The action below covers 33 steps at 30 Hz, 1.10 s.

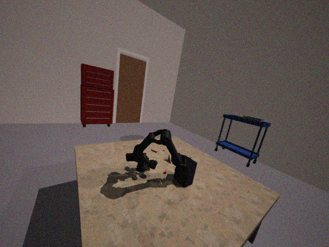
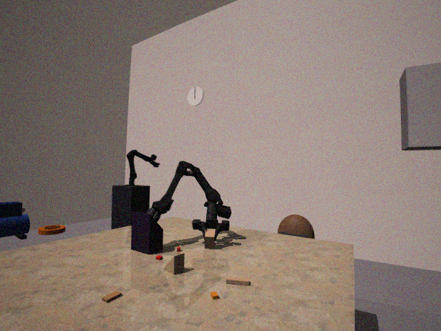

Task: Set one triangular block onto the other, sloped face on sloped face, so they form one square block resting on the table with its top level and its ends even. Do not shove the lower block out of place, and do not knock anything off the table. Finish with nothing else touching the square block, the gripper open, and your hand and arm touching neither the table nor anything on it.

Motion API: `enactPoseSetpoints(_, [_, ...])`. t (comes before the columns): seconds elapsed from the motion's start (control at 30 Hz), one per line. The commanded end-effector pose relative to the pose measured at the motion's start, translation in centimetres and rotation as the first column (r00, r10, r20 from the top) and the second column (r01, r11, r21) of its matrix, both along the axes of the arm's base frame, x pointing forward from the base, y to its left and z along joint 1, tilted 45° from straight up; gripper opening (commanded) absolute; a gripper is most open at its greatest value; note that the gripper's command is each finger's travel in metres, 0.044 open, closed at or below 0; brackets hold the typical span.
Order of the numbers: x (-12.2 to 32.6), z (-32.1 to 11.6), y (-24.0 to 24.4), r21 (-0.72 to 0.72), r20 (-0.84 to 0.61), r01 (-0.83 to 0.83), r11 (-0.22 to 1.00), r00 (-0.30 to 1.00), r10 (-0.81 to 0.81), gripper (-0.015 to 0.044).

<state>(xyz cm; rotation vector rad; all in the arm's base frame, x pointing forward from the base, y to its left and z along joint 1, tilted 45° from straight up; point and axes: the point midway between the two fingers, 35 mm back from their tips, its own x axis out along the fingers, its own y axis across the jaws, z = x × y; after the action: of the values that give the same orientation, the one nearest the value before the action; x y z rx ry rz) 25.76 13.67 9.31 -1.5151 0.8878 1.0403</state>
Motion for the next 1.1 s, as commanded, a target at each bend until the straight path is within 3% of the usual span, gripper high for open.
enactPoseSetpoints(0.0, [-0.1,-0.2,0.0,0.0,-0.004,-0.005,1.0,1.0,0.005,0.021])
enactPoseSetpoints(0.3, [-0.1,-0.2,0.0,0.0,-0.004,-0.005,1.0,1.0,0.005,0.044])
enactPoseSetpoints(0.57, [-0.1,0.0,-0.2,0.0,-0.004,-0.005,1.0,1.0,0.005,0.044])
enactPoseSetpoints(0.8, [-1.1,6.8,-6.9,-0.004,-0.001,-0.001,1.0,1.0,0.001,0.044])
enactPoseSetpoints(1.07, [-1.0,7.3,-5.1,0.005,0.011,0.009,1.0,1.0,-0.009,0.044])
